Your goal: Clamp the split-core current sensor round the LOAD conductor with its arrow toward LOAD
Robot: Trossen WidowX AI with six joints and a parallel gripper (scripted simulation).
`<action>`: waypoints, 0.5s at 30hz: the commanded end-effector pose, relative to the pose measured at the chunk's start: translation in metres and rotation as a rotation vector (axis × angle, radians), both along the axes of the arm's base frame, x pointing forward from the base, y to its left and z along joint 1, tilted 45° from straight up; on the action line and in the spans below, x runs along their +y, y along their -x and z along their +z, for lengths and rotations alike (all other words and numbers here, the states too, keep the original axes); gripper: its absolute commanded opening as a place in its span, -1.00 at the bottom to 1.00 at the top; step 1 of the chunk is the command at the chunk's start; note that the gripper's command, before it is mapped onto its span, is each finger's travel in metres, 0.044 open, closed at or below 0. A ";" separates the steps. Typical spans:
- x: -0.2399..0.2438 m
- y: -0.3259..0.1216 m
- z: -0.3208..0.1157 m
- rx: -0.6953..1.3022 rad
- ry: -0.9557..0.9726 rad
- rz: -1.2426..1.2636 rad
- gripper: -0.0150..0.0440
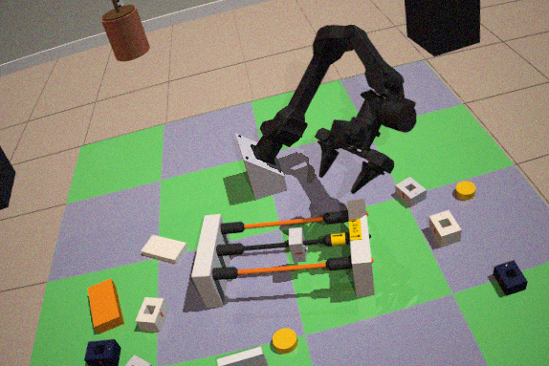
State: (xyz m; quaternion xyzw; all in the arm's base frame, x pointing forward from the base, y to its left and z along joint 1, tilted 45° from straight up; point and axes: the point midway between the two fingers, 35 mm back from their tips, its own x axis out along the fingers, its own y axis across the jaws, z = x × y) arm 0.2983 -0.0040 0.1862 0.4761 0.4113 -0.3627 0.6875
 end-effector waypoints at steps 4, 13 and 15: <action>0.000 0.000 -0.002 0.010 -0.005 -0.001 1.00; 0.000 0.000 -0.002 0.010 -0.005 -0.001 1.00; -0.001 -0.001 -0.003 0.018 -0.012 -0.003 1.00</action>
